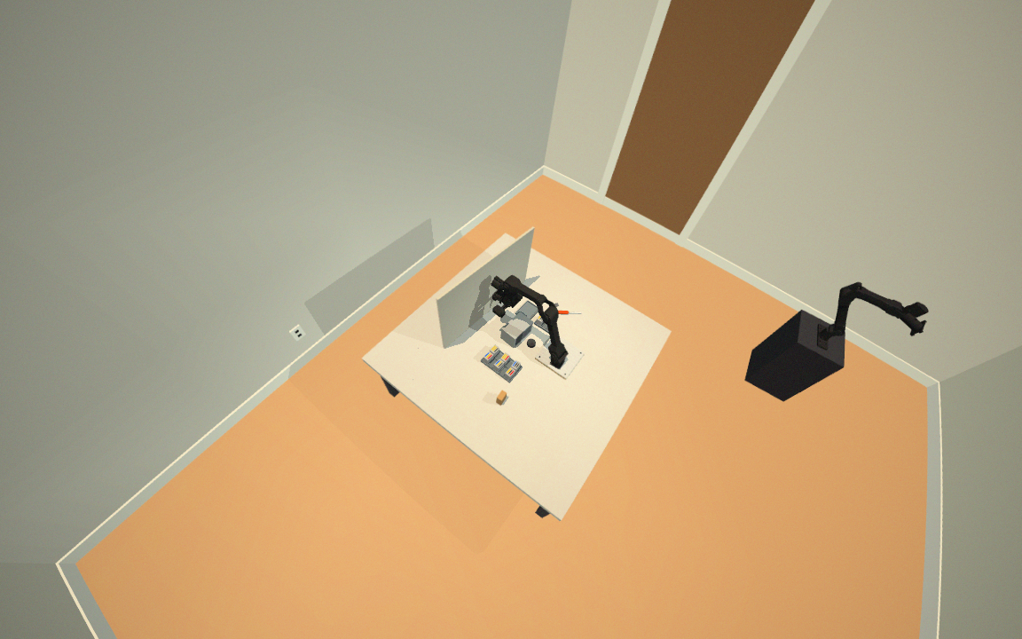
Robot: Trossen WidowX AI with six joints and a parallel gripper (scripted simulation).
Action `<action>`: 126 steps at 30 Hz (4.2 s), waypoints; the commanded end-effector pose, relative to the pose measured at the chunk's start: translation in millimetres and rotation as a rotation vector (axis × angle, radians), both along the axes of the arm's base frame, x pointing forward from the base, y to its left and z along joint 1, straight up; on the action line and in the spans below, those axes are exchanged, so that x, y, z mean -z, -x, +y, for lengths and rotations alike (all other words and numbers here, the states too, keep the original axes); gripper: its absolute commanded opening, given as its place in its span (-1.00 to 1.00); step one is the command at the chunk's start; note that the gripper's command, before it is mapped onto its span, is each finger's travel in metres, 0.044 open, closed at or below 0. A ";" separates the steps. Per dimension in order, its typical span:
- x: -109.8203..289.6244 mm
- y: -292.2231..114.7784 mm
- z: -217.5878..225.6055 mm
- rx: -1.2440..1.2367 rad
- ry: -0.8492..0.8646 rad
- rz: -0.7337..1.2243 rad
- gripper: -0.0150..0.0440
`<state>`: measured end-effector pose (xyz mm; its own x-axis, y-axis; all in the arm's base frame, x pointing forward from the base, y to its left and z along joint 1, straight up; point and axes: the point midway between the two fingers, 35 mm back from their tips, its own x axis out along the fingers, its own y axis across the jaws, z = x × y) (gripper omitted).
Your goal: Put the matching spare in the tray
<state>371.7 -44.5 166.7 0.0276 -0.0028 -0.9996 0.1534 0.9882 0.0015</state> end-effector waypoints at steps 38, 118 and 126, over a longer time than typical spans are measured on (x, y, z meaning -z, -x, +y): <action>43.9 48.7 193.0 -1.594 0.034 -0.005 0.53; 122.7 47.5 191.8 -1.590 0.034 -0.006 -0.43; 122.7 47.5 191.8 -1.590 0.034 -0.006 -0.49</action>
<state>324.2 147.3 43.8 0.0282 0.0100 -0.9996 -0.9906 0.1338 -0.0266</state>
